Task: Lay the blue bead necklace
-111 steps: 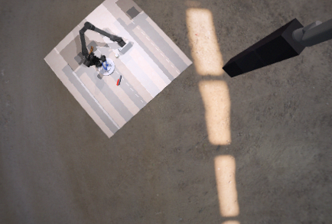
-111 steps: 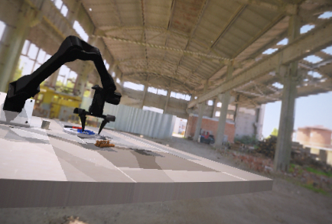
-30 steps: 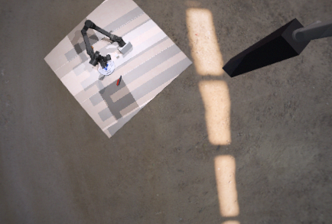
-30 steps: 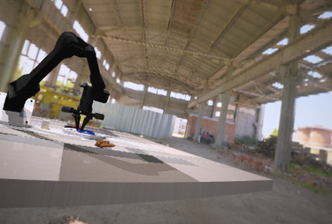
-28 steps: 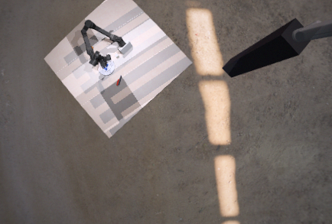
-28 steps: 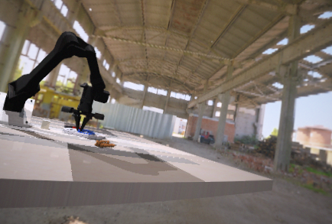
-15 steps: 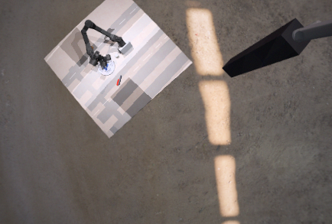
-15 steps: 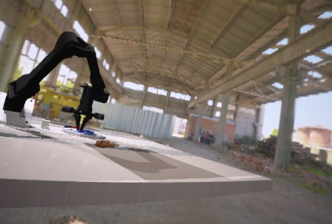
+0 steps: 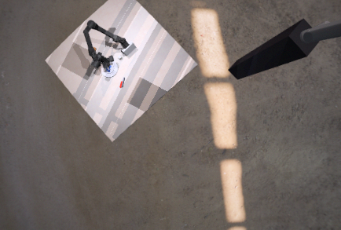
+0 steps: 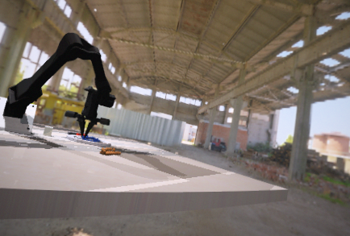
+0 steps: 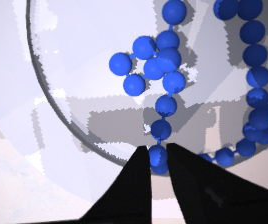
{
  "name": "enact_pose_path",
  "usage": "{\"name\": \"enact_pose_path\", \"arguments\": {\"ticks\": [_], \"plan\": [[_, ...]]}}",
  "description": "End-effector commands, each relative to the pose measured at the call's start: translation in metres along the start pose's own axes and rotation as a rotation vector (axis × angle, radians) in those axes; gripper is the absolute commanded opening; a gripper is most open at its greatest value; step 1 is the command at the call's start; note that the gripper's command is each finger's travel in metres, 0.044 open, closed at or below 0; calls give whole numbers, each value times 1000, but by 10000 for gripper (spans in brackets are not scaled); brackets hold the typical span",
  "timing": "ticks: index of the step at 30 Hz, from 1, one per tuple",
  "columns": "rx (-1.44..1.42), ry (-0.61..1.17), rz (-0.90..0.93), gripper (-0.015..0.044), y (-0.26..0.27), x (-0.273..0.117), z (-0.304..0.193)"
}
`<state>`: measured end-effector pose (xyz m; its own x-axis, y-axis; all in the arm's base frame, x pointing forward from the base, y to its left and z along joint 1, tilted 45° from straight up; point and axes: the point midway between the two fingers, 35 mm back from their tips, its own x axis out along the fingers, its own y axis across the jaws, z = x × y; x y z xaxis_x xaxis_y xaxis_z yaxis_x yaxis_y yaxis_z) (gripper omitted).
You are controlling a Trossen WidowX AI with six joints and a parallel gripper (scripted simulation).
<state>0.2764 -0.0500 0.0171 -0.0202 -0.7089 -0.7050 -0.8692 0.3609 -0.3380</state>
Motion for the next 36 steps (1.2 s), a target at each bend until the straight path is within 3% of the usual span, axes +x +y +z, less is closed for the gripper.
{"name": "enact_pose_path", "arguments": {"ticks": [1, 13, 30, 36], "plan": [[3, 1, -1, 0, 6, -1, -5], [3, 1, -1, 0, 10, 7, -8], [2, 2, 2, 440, 10, 2, -8], [3, 1, -1, 440, 10, -1, -8]]}}
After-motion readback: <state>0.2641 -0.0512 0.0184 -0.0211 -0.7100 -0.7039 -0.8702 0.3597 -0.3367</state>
